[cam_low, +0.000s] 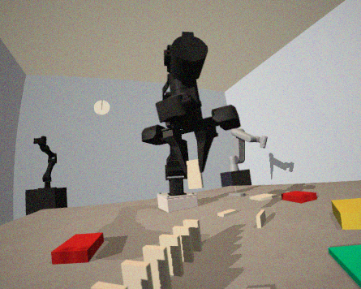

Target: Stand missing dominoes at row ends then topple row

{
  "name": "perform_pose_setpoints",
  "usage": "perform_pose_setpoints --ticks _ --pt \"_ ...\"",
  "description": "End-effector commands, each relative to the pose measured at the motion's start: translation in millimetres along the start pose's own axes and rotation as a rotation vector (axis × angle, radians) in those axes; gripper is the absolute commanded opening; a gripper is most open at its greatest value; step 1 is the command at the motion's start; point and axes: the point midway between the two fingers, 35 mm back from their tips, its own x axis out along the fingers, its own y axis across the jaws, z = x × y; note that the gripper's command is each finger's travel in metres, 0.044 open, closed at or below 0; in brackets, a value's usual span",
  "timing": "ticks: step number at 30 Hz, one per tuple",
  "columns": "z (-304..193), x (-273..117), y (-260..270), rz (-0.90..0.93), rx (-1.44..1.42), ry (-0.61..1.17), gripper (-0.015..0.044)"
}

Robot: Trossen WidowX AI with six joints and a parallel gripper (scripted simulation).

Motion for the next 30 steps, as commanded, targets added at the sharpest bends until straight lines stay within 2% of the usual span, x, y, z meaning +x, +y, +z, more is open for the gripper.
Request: perform_pose_setpoints --ticks 1,15,30 --pt "-1.6 25.8 -0.8 -0.007 -0.002 0.020 0.0107" --pt "-8.9 94.0 -4.8 -0.007 -0.002 0.021 0.0107" --pt "-9.6 97.1 -5.2 -0.007 -0.002 0.021 0.0107"
